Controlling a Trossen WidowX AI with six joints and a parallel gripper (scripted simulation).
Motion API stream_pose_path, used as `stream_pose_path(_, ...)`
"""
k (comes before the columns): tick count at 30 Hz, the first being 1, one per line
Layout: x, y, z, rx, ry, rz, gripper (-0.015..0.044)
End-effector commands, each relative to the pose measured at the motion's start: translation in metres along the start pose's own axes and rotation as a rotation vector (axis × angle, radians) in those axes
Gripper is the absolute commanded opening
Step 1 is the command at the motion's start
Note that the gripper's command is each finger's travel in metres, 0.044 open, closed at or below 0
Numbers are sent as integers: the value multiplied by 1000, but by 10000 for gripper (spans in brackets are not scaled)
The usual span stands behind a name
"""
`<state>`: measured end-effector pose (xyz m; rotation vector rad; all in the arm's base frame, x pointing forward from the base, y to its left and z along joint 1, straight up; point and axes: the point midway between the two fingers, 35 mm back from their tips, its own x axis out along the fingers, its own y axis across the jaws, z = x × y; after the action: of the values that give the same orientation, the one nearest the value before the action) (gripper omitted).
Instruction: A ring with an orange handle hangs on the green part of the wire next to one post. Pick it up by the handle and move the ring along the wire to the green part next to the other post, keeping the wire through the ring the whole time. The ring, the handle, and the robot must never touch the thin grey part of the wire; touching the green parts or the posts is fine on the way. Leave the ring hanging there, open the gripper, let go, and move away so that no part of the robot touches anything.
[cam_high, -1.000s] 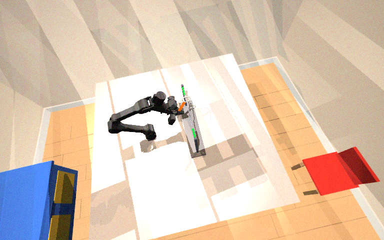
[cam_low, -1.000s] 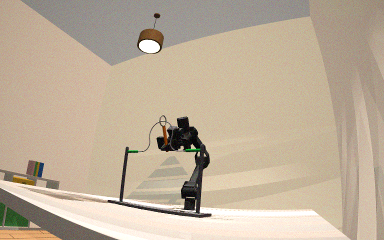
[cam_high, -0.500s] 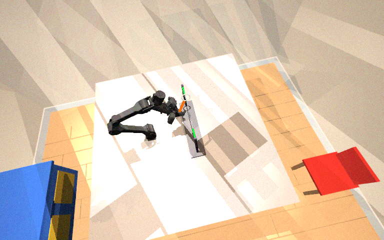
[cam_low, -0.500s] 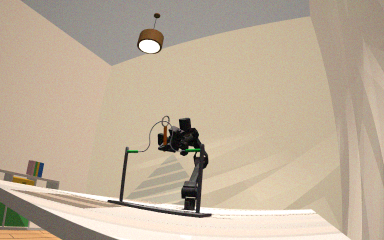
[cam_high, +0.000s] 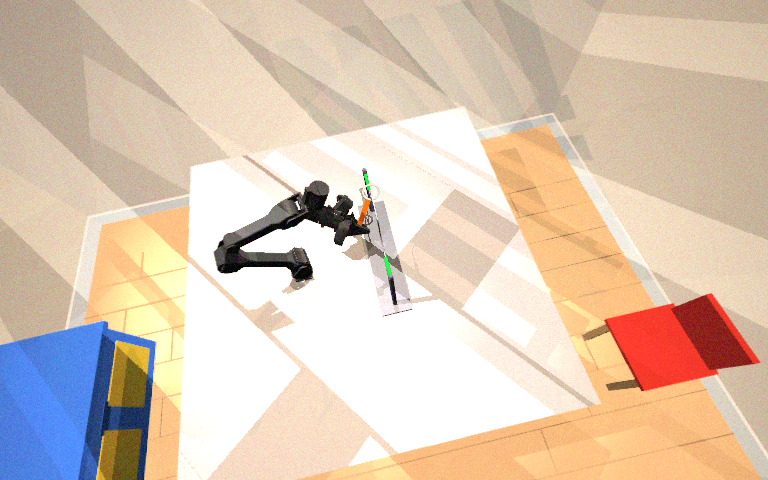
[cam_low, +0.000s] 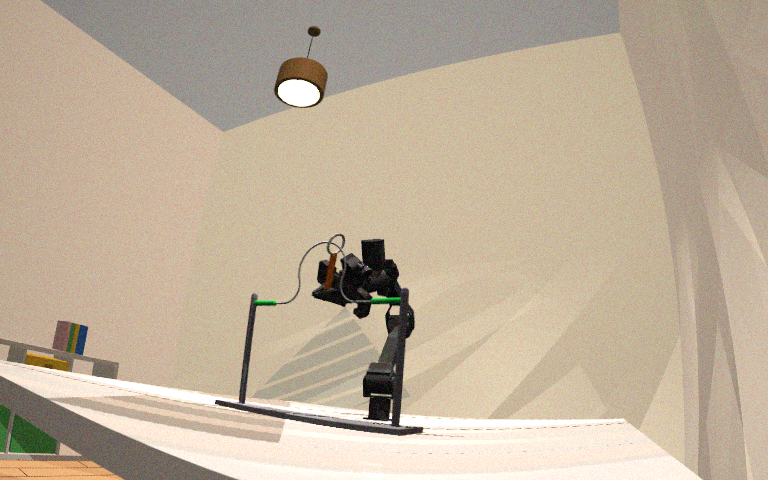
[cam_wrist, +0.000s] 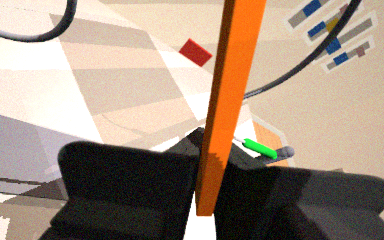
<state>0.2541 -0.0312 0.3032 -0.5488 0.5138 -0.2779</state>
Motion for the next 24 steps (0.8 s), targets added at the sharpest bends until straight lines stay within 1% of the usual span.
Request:
stream_pose_path(1, 1, -2, -1, -60, -5, -36, -150)
stream_pose_path(24, 0, -18, 2, -366, -47, -236, -150)
